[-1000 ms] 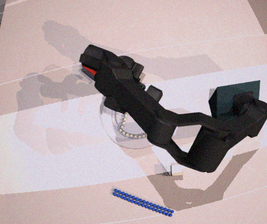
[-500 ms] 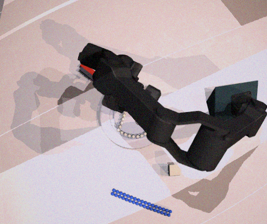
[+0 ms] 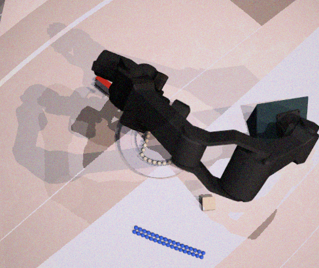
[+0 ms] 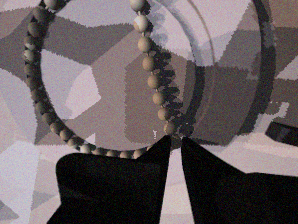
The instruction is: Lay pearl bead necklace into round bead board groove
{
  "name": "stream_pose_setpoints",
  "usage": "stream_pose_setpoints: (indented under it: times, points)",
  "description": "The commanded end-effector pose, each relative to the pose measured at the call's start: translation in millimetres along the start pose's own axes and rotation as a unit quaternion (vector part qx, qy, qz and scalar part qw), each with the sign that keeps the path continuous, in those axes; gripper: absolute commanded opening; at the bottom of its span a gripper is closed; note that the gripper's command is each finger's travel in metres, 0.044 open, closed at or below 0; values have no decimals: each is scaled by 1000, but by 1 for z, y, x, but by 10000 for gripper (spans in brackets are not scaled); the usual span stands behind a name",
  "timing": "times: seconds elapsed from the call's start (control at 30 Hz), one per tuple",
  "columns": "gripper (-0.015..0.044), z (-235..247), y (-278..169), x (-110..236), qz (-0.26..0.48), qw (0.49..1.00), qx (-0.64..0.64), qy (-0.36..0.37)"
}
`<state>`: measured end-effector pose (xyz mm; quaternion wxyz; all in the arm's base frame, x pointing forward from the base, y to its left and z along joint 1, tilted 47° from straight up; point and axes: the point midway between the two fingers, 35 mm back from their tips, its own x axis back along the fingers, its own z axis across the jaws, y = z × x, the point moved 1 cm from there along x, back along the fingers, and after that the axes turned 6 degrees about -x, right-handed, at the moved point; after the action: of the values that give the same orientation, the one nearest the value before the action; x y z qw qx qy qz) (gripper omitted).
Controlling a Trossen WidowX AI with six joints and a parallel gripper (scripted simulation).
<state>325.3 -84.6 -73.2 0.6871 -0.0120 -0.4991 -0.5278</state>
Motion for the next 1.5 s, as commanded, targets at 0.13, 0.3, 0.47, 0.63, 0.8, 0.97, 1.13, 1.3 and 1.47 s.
stream_pose_setpoints:
  times: [0.13, 0.3, 0.47, 0.63, 0.8, 0.97, 1.13, 1.3, 1.47]
  points:
    - [158, 0, 0, 1, 0, 1000, -1, 0]
    - [289, 0, 0, 1, 0, 1000, -1, 0]
    - [420, 0, -1, 5, -1, 1000, -2, 0]
    - [440, 1, 0, 5, -1, 1000, -2, 0]
    - [440, 1, 0, 5, -1, 1000, -2, 0]
    - [440, 1, 0, 5, -1, 1000, -2, 0]
    - [440, 1, 0, 5, -1, 1000, -2, 0]
    - [309, 3, 6, 24, -1, 990, 141, 0]
    - [178, 6, 10, 37, -1, 971, 240, 0]
